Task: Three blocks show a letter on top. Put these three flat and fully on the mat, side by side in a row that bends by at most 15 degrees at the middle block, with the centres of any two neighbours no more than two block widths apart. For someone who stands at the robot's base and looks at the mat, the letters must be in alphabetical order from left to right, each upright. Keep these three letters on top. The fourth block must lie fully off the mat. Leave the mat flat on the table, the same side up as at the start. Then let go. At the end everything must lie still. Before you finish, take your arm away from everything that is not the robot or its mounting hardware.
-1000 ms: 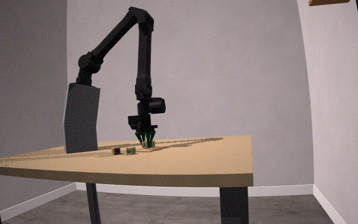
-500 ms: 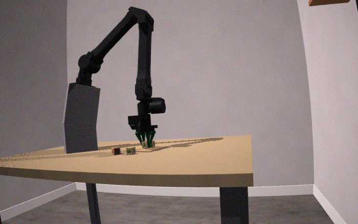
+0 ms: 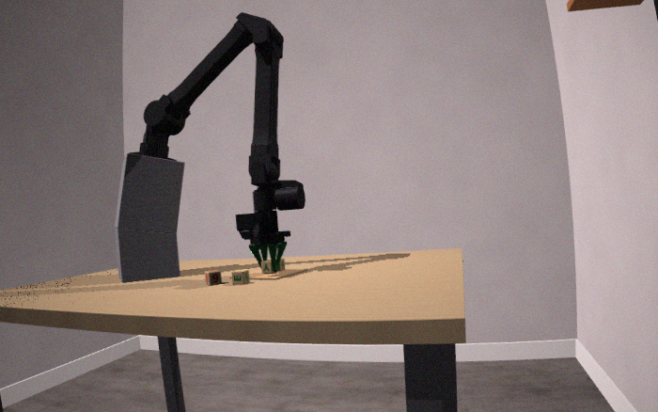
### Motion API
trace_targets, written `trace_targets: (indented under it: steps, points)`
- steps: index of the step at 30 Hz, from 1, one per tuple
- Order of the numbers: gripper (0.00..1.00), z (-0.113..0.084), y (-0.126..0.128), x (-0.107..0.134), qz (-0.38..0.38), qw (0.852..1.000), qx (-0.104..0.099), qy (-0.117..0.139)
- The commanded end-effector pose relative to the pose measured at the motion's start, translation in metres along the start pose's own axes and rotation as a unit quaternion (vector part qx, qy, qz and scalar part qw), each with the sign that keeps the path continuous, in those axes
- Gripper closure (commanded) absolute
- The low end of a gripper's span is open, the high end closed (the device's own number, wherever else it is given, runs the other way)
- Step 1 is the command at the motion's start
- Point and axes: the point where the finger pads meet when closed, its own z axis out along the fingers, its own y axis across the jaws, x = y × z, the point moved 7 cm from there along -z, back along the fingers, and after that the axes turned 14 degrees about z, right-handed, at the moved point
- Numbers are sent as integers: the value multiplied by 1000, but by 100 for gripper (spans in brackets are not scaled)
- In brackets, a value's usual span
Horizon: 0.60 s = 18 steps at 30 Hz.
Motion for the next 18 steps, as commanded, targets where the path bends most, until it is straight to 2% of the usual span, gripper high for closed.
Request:
trace_targets:
  steps: [1, 12, 13, 17, 18]
  points:
    - [74, 2, 3, 4, -1, 1000, -8, 0]
    - [74, 2, 3, 4, -1, 1000, -6, 0]
    - [70, 2, 3, 4, -1, 1000, -6, 0]
    - [70, 2, 3, 4, -1, 1000, -6, 0]
    - [66, 2, 3, 4, -1, 1000, -6, 0]
